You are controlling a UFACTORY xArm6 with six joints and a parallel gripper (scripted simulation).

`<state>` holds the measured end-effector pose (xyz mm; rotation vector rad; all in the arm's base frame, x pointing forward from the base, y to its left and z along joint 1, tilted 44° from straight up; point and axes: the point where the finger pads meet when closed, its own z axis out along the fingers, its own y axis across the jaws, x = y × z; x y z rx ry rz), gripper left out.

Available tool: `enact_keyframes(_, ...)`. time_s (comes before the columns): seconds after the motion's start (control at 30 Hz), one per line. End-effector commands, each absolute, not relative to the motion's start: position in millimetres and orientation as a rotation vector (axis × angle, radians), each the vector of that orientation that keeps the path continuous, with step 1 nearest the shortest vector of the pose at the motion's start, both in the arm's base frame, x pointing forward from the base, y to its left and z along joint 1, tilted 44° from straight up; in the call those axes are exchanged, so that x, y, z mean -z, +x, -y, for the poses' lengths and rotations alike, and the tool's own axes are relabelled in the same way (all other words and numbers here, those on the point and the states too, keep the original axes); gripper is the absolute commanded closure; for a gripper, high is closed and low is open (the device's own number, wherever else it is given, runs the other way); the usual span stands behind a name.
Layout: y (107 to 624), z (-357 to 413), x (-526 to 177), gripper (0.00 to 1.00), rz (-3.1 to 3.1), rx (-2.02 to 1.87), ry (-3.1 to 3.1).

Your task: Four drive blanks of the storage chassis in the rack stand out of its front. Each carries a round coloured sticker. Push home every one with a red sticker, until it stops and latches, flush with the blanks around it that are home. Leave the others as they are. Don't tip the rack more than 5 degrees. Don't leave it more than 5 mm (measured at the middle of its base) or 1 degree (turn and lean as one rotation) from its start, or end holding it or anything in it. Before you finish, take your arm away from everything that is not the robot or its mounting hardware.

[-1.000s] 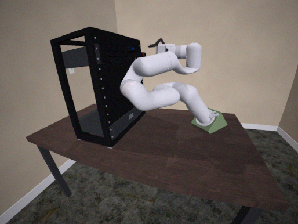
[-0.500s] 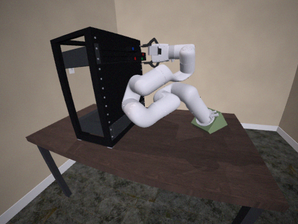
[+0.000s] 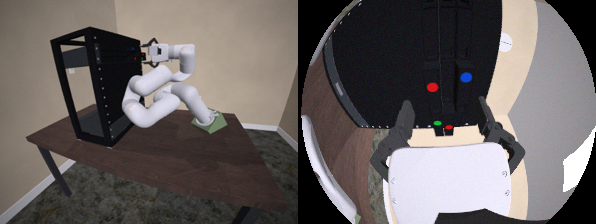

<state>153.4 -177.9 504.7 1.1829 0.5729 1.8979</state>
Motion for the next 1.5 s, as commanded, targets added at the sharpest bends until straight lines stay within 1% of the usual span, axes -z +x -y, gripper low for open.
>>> enact_keyframes(0.0, 153.3, 178.0, -505.3, 0.0, -0.574, -1.897, 1.183)
enact_keyframes(1.2, 153.3, 178.1, -505.2, 0.0, -0.574, -1.897, 1.183)
enact_keyframes(1.47, 156.8, 187.7, -497.7, 0.0, -0.574, -1.897, 1.183)
